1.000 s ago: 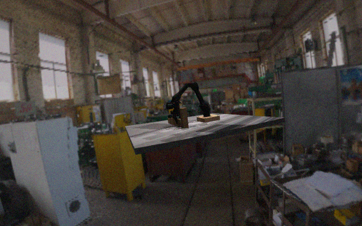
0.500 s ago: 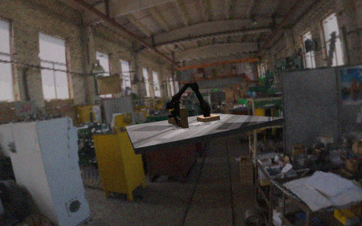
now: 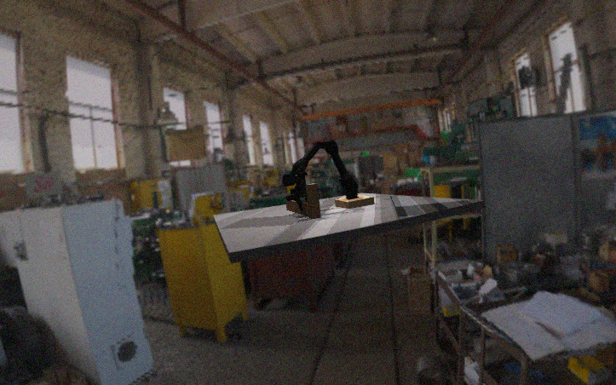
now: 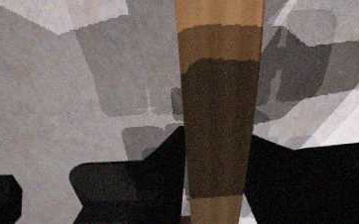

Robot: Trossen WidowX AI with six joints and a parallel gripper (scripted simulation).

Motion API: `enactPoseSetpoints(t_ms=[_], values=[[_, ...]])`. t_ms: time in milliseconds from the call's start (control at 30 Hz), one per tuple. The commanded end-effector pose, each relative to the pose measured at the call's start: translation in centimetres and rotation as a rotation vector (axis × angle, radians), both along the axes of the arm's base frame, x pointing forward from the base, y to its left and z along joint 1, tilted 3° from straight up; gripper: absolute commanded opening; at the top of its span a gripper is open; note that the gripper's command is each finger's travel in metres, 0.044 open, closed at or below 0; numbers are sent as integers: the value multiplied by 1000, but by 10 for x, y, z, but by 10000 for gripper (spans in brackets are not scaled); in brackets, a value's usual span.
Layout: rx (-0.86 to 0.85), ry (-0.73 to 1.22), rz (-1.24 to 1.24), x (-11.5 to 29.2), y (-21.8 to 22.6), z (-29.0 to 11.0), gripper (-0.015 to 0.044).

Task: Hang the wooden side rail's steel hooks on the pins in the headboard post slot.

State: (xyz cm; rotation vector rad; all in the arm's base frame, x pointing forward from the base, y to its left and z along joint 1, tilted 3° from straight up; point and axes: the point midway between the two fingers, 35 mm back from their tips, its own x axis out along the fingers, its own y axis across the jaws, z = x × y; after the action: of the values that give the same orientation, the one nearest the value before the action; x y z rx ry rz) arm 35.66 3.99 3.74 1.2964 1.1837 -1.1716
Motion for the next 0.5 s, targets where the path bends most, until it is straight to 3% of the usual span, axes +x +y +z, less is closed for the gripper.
enactPoseSetpoints(t_ms=[0,467], values=[[1,-13,-9,2,0,6,0],[1,-13,-9,2,0,8,0]])
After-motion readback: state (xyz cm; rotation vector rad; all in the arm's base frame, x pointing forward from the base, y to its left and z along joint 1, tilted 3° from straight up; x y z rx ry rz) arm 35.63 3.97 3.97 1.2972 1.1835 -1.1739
